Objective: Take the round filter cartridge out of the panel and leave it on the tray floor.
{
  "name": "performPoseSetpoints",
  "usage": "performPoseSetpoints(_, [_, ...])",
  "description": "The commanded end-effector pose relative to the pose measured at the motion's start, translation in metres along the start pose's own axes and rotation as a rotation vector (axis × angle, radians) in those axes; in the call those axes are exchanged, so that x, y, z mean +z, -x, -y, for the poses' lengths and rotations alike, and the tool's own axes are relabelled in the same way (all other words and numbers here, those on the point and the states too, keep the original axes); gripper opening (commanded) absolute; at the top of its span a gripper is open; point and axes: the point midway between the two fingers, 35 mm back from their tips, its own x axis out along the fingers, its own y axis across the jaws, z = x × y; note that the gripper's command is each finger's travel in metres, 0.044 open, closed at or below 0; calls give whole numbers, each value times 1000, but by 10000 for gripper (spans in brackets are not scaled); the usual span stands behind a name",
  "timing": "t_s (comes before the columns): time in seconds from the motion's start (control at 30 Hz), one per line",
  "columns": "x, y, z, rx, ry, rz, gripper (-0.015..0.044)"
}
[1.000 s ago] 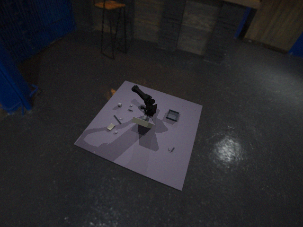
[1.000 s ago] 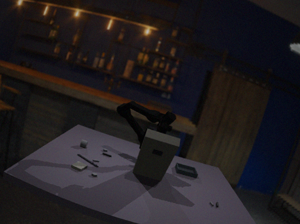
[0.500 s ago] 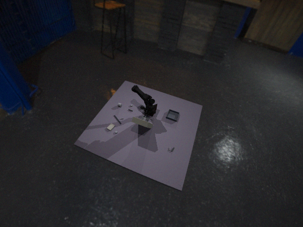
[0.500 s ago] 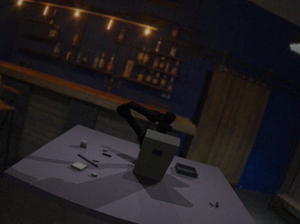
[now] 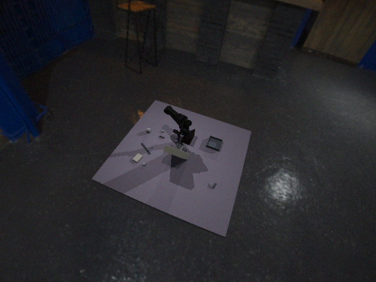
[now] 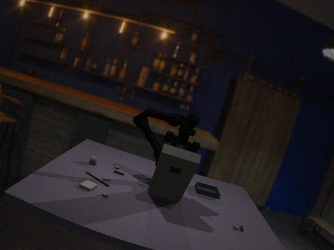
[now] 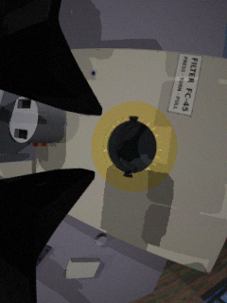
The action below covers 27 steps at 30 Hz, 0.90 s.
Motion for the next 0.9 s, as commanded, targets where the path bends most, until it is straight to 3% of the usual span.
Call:
performPoseSetpoints(0.0, [26,16,2,1,-15,6,242])
performPoseSetpoints(0.27, [55,42,5,2,-23,9,440])
performPoseSetpoints(0.43, [-1,16,-6,32,-58,-197,309])
performPoseSetpoints(0.57, [-59,2,-9,21,-106,-417,305])
performPoseSetpoints(0.87, [-63,-1,-9,20,-109,-429,305])
